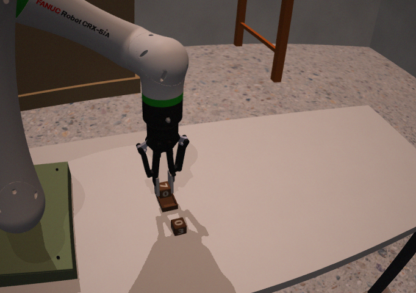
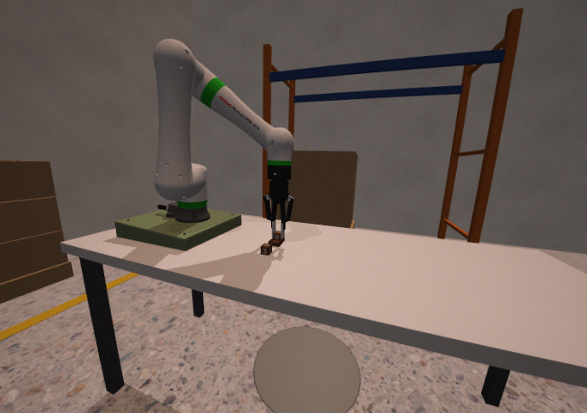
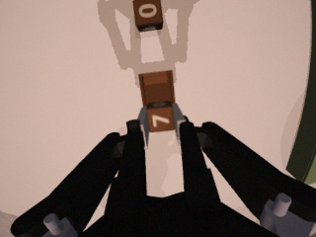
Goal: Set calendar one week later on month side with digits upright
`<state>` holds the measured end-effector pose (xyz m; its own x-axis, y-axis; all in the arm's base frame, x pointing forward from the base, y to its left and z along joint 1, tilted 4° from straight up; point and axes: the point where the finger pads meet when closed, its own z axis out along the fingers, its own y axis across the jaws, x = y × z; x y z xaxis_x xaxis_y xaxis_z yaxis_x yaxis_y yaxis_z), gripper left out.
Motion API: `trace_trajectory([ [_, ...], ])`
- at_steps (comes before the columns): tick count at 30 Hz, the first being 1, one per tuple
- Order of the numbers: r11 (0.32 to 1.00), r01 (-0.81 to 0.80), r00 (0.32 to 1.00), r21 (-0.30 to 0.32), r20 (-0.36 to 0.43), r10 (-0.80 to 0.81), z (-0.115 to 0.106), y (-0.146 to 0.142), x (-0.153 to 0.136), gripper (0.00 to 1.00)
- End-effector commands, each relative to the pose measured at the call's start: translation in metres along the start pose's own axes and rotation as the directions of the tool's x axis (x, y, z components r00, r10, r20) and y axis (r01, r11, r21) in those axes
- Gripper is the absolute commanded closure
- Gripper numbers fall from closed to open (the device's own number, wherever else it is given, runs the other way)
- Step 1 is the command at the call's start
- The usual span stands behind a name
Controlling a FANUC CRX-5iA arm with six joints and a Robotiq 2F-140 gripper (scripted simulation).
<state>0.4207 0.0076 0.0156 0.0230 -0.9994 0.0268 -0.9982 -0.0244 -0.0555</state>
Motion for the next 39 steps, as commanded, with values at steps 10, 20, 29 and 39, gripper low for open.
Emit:
trace_trajectory([
  [10,1.0,0.0,1.0,0.0,0.0,0.0,0.0,0.0,0.0,0.83],
  [20,1.0,0.0,1.0,0.0,0.0,0.0,0.0,0.0,0.0,0.83],
  [29,1.0,0.0,1.0,0.0,0.0,0.0,-0.006,0.0,0.0,0.83],
  [39,1.0,0.0,1.0,0.0,0.0,0.0,-0.057,0.0,0.0,0.83],
])
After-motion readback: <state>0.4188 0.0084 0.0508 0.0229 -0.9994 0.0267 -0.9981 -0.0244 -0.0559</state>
